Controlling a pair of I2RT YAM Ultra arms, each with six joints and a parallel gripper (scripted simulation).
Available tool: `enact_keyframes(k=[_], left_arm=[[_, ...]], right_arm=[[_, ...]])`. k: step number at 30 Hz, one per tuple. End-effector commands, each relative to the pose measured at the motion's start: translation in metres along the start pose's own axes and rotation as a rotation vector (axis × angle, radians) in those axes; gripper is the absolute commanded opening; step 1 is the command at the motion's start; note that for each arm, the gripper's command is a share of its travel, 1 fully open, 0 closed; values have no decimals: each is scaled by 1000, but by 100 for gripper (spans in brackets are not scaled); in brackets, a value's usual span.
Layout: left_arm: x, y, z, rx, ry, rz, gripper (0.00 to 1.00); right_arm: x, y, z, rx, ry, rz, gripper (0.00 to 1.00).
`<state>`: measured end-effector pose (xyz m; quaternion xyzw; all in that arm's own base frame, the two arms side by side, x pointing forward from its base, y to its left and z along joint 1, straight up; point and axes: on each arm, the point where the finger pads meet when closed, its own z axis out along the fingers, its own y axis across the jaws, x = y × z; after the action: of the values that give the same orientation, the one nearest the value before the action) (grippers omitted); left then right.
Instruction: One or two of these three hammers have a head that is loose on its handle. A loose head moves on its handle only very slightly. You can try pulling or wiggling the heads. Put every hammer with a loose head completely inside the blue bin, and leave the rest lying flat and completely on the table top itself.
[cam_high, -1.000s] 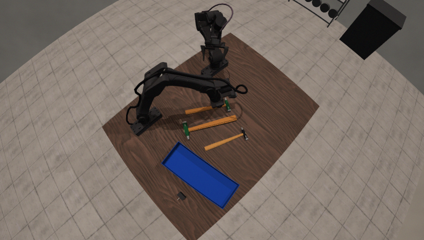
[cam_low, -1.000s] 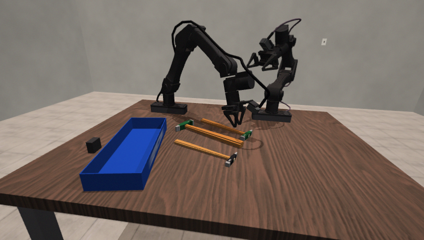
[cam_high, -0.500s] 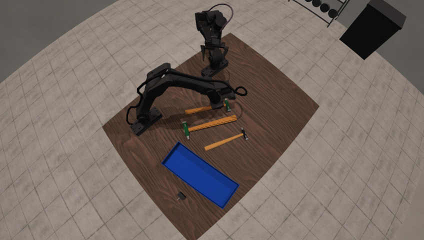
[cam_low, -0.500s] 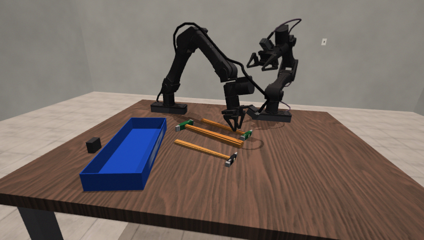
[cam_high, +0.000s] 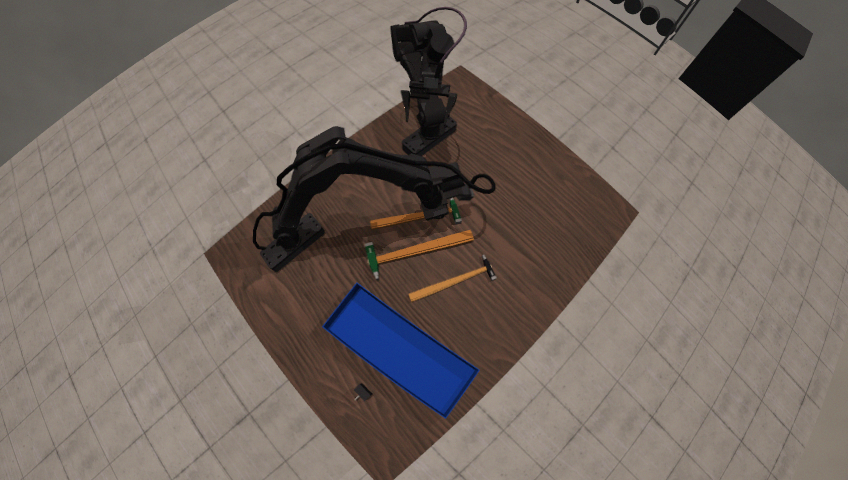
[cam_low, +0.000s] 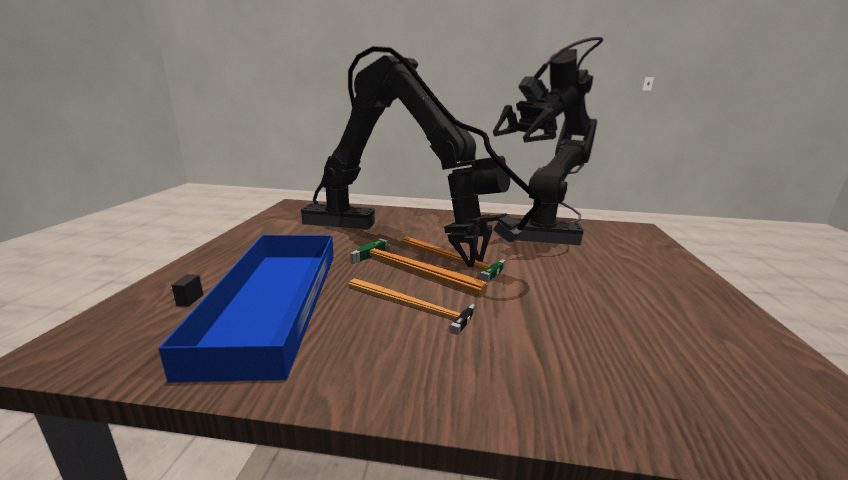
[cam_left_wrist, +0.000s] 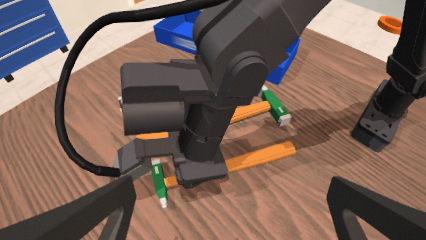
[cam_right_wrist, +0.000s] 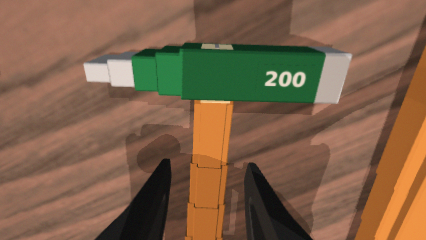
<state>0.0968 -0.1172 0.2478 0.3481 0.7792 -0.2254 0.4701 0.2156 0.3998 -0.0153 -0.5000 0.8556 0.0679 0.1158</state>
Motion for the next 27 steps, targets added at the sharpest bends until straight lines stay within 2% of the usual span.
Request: enact_keyframes(k=[1,3,4,6,7,9,10,14,15,17,23,24,27], left_arm=[[5,-1,1,7,-4,-1,100],[5,-1,0,9,7,-4,100],[5,-1,0,9,7,-4,100],[5,-1,0,9,7,-4,100],[5,-1,0,9,7,-4,100],[5,-1,0,9,7,-4,100],[5,-1,0,9,7,-4,100],[5,-1,0,9,7,-4,100],[5,-1,0,9,7,-4,100],[5,-1,0,9,7,-4,100],[5,-1,0,9,7,-4,100],[5,-1,0,9,7,-4,100],[5,-1,0,9,7,-4,100]], right_arm=[[4,2,5,4,6,6,35],[4,2,5,4,6,6,35],[4,2,5,4,6,6,31],[4,2,5,4,6,6,31],[-1,1,0,1,-4,2,27],[-1,1,0,1,-4,2,27],[-1,1,0,1,-4,2,23],[-1,1,0,1,-4,2,23],[-1,1,0,1,-4,2,18],[-1,1,0,1,-4,2,18],[-1,1,3,3,2,7,10],[-1,1,3,3,2,7,0],[-2,0,0,1,-4,2,0]])
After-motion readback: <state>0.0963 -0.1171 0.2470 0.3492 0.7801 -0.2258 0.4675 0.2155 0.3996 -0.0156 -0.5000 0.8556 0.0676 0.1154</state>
